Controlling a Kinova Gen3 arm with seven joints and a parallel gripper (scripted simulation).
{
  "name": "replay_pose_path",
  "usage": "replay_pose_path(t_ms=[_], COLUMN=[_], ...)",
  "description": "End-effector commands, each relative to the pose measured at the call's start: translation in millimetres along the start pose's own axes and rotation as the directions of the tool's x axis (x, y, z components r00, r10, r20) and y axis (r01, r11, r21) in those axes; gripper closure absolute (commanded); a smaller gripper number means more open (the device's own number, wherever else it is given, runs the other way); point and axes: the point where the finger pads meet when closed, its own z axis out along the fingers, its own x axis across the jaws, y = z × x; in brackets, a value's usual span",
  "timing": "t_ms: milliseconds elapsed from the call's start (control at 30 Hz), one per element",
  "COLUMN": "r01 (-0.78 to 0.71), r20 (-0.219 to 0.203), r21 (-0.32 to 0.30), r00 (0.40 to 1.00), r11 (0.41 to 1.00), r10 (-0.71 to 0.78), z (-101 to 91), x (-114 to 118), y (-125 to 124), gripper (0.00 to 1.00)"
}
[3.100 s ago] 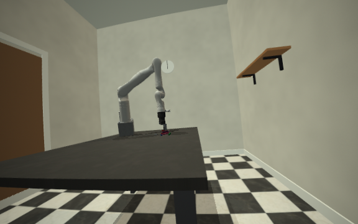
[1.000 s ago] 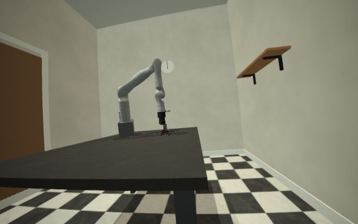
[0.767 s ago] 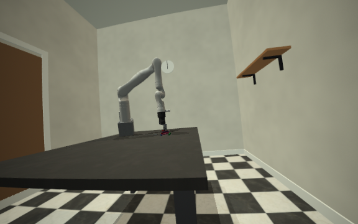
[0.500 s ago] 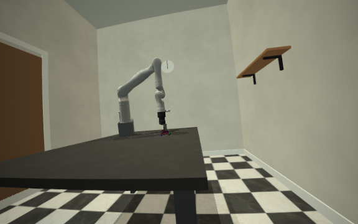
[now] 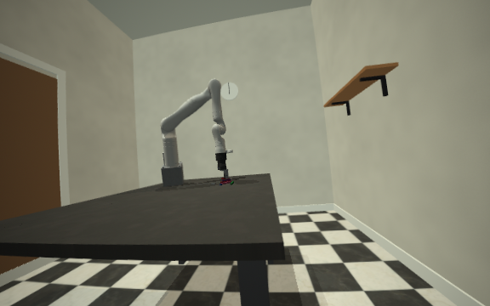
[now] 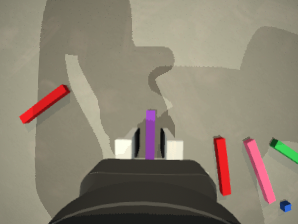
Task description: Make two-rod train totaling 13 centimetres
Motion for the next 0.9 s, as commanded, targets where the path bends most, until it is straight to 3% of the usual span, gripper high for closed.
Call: replay_pose_path(t_ms=[0,867], r01=[-0.001,-0.001], r20=[0.000,0.000], r21=[0.001,0.001], r00=[1.000,1.000], r11=[1.000,1.000], r10=[0.001,0.001], z=[0.9,15.9], x=[0,0], y=[0,0], gripper=[0.46,0.46])
